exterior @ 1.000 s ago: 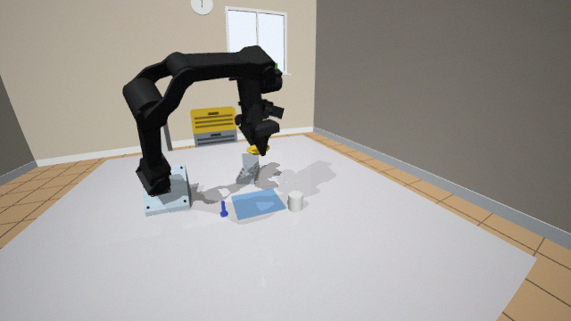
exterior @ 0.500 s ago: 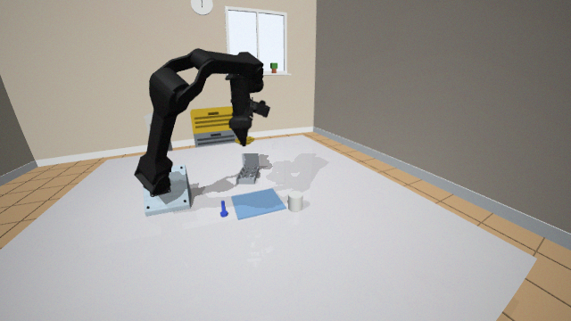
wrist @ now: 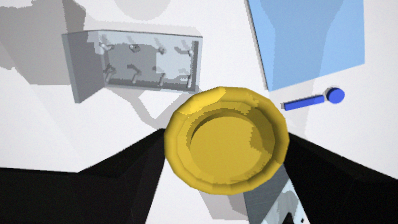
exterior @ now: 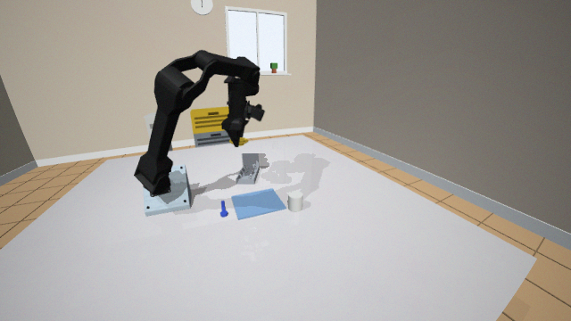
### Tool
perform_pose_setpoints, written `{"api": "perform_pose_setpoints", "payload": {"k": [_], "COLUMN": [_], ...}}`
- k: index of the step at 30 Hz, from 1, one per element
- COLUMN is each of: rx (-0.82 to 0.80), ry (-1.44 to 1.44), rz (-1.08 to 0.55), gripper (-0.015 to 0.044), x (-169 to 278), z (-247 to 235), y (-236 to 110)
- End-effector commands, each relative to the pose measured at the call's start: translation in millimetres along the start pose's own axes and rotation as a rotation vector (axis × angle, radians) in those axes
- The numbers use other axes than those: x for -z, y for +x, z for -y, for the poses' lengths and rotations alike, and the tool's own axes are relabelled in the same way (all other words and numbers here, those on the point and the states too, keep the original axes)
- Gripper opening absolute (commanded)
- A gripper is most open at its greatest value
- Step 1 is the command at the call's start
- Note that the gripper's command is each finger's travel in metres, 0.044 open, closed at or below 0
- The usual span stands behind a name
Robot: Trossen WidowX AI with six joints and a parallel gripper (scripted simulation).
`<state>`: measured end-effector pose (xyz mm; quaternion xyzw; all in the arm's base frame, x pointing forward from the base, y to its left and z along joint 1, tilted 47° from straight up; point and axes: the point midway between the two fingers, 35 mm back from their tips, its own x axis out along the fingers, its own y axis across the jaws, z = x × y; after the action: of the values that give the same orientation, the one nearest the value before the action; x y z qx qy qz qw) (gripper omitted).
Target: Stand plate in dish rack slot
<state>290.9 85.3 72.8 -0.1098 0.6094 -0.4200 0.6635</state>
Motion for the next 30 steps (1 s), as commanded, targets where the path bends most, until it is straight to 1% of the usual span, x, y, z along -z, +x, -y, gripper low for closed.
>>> {"api": "perform_pose_setpoints", "payload": {"k": [1, 16, 23, 30], "rx": [-0.033, -0.252, -0.384, -0.527], "ry": [-0.061, -0.323, -0.439, -0.549], "rz": [-0.061, -0.239, -0.276, -0.278], "gripper": [0.0, 0.0, 0.0, 0.0], "x": [2, 7, 9, 11], "z": [1, -1, -2, -3], "y": [12, 51, 66, 79]}}
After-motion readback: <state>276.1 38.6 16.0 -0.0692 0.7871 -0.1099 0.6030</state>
